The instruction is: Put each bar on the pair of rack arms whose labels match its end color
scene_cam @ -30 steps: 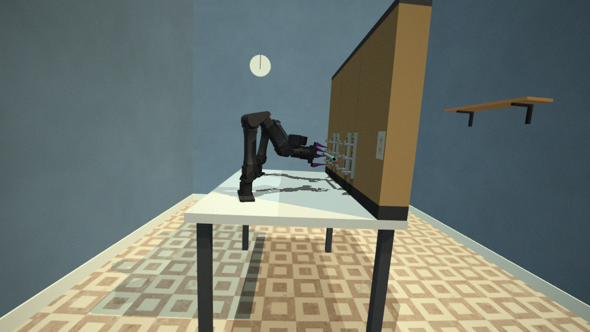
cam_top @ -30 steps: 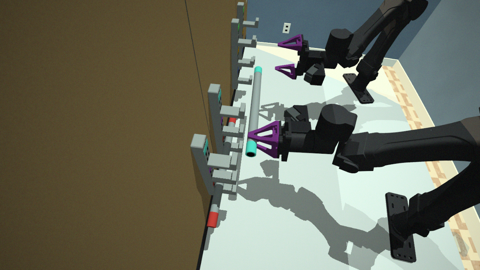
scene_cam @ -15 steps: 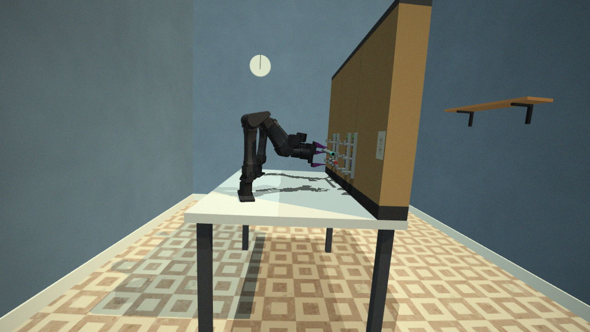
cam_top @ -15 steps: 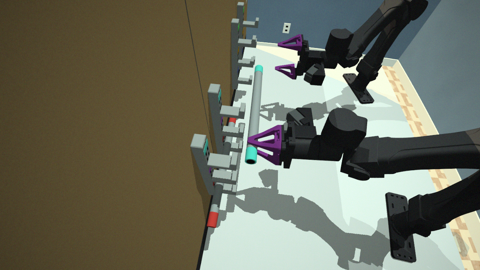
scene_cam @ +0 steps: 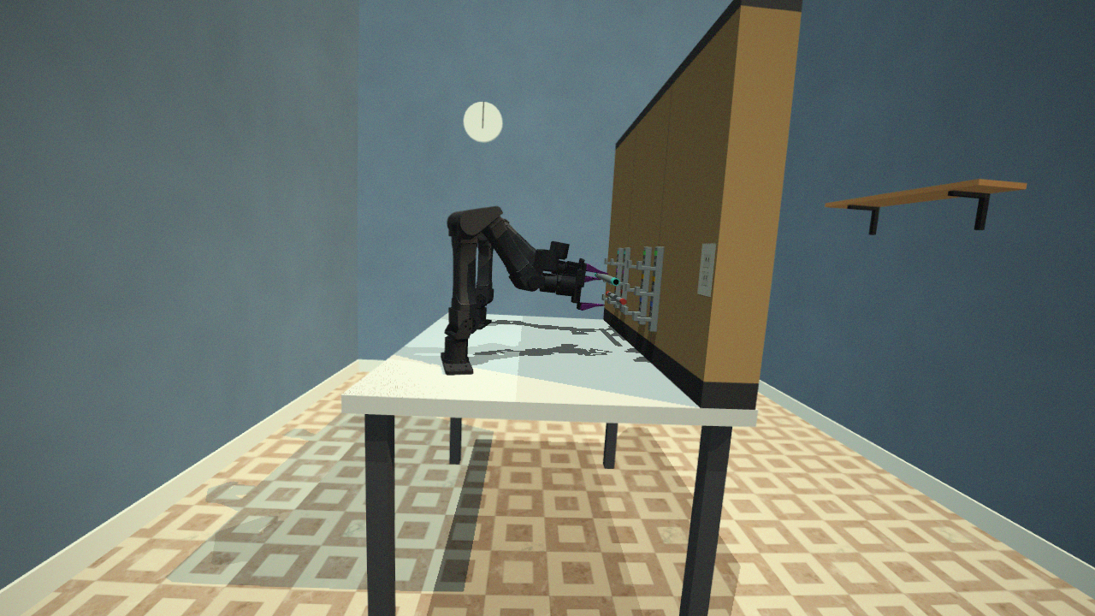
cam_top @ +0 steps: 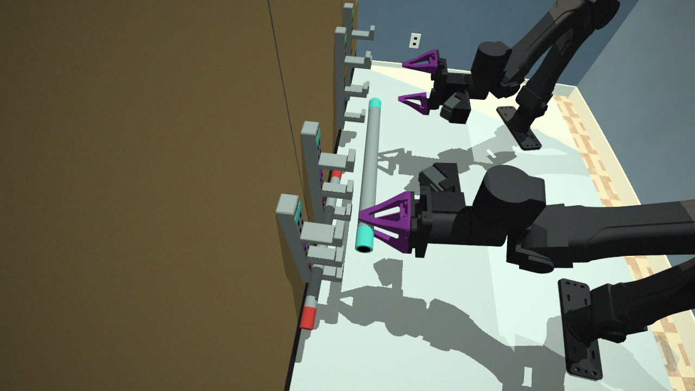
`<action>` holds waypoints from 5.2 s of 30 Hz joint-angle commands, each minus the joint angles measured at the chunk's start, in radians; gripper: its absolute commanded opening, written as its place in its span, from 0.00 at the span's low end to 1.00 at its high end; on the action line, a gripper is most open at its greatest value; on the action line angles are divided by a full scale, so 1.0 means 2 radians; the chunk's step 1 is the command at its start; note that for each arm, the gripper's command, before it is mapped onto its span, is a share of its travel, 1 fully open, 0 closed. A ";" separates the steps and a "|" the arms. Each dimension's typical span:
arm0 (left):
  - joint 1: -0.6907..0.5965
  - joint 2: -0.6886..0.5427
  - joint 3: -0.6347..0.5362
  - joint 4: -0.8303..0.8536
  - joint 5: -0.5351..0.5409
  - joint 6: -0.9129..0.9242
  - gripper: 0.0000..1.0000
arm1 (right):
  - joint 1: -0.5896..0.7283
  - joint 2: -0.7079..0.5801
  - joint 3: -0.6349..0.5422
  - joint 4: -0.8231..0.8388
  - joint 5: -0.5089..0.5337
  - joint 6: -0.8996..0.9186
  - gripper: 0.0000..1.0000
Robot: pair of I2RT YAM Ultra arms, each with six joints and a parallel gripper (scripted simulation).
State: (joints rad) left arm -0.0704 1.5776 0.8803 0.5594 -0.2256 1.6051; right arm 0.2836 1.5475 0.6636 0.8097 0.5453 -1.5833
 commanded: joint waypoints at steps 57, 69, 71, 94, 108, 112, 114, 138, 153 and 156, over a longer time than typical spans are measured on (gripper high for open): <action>0.193 -0.058 0.178 -0.165 0.197 -0.015 0.00 | -0.005 -0.017 0.001 0.018 -0.002 0.005 1.00; 0.200 -0.060 0.170 -0.160 0.204 -0.016 0.00 | -0.005 -0.017 0.001 0.018 -0.002 0.005 1.00; 0.200 -0.061 0.167 -0.158 0.205 -0.016 0.00 | -0.005 -0.017 0.001 0.018 -0.002 0.005 1.00; 0.209 -0.075 0.134 -0.140 0.214 -0.016 0.00 | -0.005 -0.017 0.001 0.018 -0.002 0.005 1.00; 0.207 -0.073 0.138 -0.141 0.212 -0.016 0.00 | -0.005 -0.017 0.001 0.018 -0.002 0.005 1.00; 0.207 -0.072 0.139 -0.142 0.212 -0.016 0.00 | -0.005 -0.017 0.001 0.018 -0.002 0.005 1.00; 0.206 -0.072 0.140 -0.142 0.212 -0.016 0.00 | -0.005 -0.017 0.001 0.018 -0.002 0.005 1.00; 0.202 -0.068 0.147 -0.145 0.208 -0.017 0.00 | -0.005 -0.017 0.001 0.018 -0.002 0.005 1.00; 0.200 -0.065 0.151 -0.147 0.205 -0.017 0.00 | -0.005 -0.017 0.001 0.018 -0.002 0.005 1.00; 0.199 -0.065 0.152 -0.147 0.205 -0.017 0.00 | -0.005 -0.017 0.001 0.018 -0.002 0.005 1.00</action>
State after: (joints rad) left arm 0.3374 1.4738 1.1378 0.2203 0.1856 1.6054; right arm 0.2836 1.5475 0.6636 0.8097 0.5449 -1.5833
